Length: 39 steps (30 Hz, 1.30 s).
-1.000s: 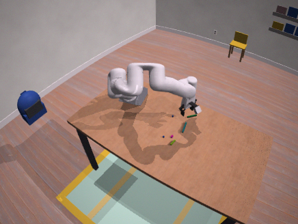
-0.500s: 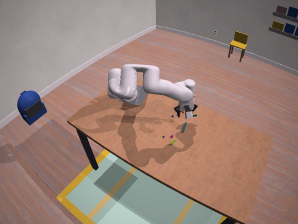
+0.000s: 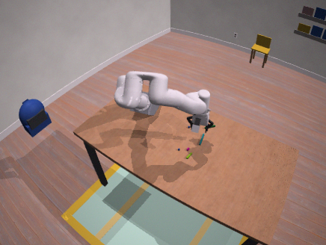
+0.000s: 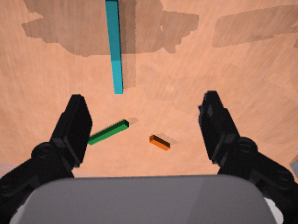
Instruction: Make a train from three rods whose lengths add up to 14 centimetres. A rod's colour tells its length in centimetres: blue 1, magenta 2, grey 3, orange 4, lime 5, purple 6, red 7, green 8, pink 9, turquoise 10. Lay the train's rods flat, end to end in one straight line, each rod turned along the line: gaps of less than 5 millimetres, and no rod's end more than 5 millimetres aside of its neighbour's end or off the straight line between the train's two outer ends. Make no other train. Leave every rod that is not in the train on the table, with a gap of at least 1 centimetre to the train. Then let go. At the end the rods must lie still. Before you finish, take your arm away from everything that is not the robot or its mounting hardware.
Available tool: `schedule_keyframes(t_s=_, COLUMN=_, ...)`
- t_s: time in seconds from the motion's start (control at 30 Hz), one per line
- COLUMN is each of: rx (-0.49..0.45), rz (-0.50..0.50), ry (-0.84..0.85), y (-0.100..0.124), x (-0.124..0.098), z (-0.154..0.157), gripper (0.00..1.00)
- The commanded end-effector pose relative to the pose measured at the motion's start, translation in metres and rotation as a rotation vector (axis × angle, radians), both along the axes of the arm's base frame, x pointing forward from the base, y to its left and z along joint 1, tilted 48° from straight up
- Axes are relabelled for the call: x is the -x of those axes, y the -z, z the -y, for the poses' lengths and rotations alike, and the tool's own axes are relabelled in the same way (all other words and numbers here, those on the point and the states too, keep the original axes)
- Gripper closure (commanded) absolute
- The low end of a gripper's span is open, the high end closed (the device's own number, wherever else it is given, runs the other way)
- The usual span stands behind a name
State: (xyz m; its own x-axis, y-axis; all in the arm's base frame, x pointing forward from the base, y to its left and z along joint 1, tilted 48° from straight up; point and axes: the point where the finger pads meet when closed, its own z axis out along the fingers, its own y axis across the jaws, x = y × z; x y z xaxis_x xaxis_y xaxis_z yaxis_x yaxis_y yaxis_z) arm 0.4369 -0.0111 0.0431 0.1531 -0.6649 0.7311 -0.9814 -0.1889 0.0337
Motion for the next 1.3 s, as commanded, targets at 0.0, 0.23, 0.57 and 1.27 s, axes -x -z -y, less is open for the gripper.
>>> schedule_keyframes(t_s=0.0, rx=-0.02, rz=0.131, ry=0.105, y=-0.012, x=0.002, z=0.008, gripper=0.0)
schedule_keyframes(t_s=0.23, rx=-0.049, rz=0.303, ry=0.267, y=-0.026, x=0.009, z=0.022, gripper=0.0)
schedule_keyframes(t_s=0.57, rx=-0.086, rz=0.522, ry=0.473, y=-0.043, x=0.018, z=0.038, gripper=0.0)
schedule_keyframes(t_s=1.27, rx=-0.165, rz=1.014, ry=0.932, y=-0.076, x=0.044, z=0.074, gripper=0.0)
